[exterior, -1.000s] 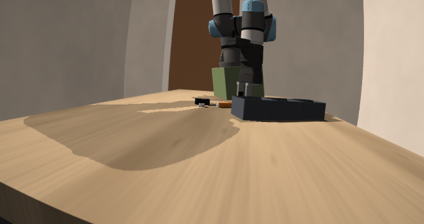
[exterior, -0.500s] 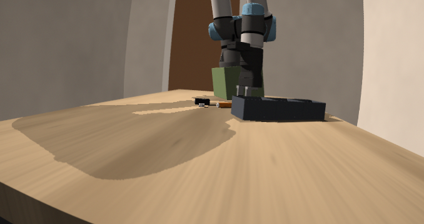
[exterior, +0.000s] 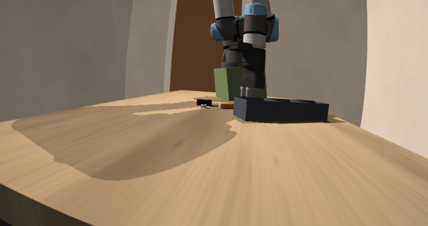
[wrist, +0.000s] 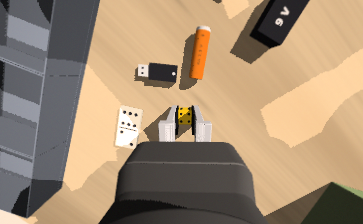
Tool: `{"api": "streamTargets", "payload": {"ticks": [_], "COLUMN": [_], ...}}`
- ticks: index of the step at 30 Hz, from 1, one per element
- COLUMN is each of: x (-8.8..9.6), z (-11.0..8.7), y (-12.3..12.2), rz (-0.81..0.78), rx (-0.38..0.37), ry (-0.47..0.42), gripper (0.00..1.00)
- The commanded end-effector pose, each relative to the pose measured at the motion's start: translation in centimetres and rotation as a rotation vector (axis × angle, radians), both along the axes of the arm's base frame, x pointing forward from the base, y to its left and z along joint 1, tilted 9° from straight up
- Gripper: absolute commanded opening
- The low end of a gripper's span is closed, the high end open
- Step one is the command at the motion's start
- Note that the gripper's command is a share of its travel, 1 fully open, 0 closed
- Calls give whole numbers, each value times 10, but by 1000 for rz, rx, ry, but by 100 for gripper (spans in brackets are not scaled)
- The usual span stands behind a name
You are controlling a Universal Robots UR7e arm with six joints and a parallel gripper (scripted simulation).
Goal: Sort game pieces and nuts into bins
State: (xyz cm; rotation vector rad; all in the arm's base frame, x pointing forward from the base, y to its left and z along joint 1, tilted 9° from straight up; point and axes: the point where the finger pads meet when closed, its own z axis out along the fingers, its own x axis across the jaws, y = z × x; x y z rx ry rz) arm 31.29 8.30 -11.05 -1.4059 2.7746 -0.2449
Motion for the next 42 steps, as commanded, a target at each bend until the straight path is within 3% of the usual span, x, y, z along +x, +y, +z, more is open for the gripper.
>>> {"api": "streamTargets", "payload": {"ticks": [1, 23, 42], "x": [0, 0, -5], "z": [0, 0, 56], "y": [0, 0, 7], "rz": [0, 0, 0], "rx": [0, 0, 0], "ry": [-1, -1, -2], "gripper": [34, 34, 34]}}
